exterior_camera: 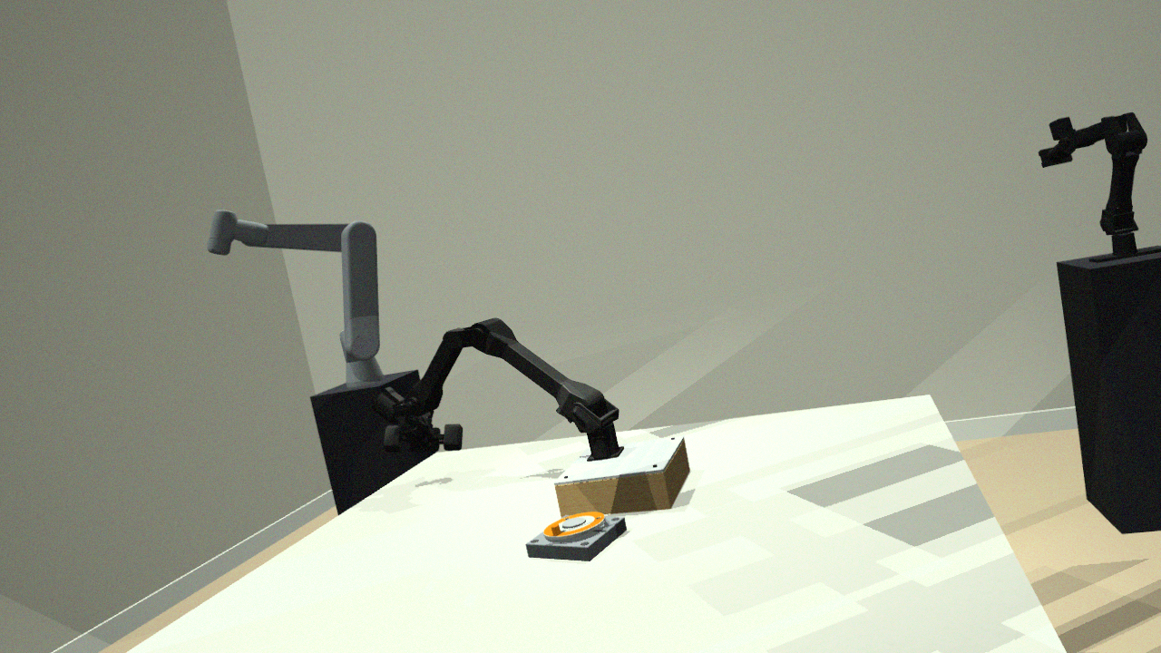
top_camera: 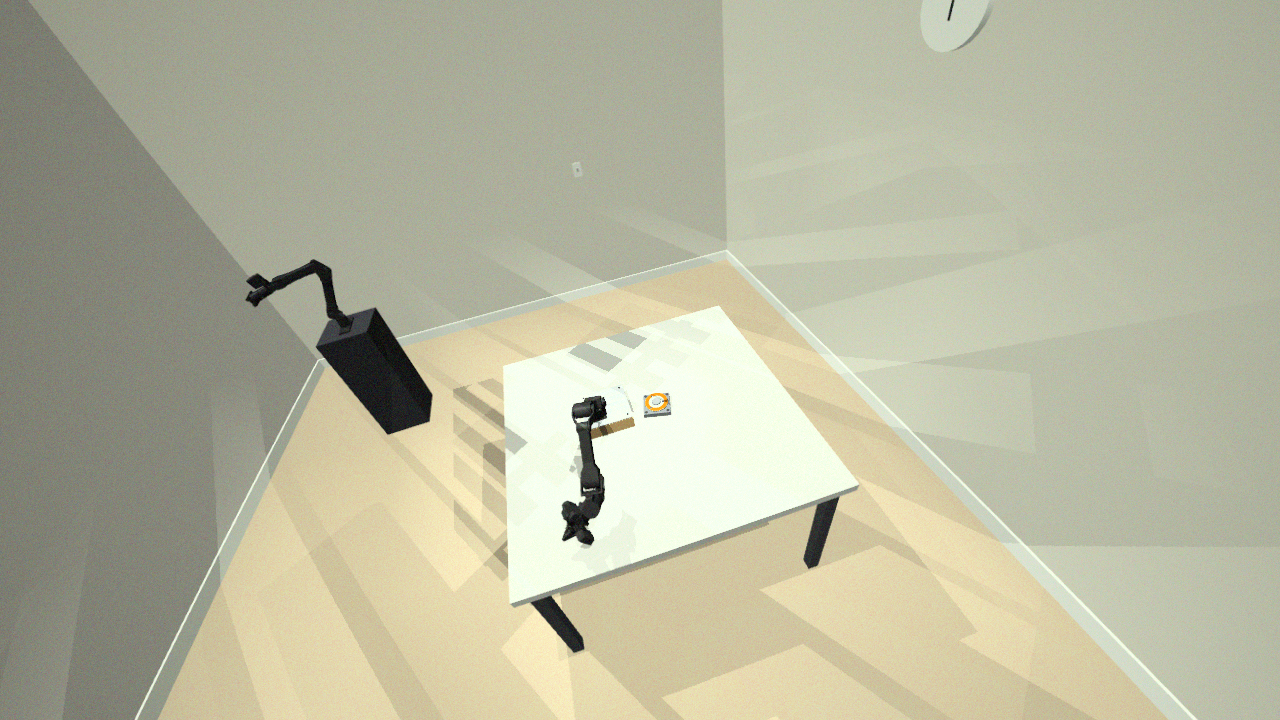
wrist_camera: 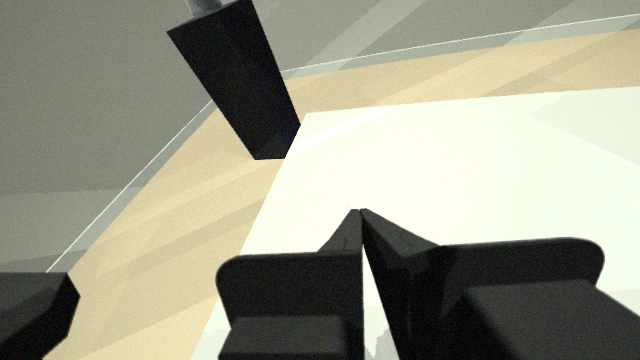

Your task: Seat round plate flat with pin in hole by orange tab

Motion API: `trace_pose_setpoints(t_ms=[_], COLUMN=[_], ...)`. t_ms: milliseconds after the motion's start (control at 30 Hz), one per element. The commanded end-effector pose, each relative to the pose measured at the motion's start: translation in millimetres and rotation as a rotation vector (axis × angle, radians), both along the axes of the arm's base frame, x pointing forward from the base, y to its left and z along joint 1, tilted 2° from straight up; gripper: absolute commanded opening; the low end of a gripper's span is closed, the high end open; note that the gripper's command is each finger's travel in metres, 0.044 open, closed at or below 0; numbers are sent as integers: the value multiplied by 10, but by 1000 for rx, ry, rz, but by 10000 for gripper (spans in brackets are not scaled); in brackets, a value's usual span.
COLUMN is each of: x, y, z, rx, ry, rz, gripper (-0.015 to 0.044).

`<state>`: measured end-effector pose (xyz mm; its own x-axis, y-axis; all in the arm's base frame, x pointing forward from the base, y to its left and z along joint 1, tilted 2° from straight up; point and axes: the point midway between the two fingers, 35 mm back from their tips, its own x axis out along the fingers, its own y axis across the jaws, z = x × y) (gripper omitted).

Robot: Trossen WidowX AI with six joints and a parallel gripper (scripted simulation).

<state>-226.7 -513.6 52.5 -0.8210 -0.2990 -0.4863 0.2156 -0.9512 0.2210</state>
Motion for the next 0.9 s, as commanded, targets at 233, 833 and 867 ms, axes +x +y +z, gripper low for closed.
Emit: trace_pose_setpoints(t_ms=[233, 833, 867], x=[1908, 4692, 4819], y=[-112, 1499, 1671], z=[-32, -36, -33], rx=[285, 809, 843], ry=[-50, 54, 69], rz=[536, 1551, 1616], gripper=[0, 0, 0])
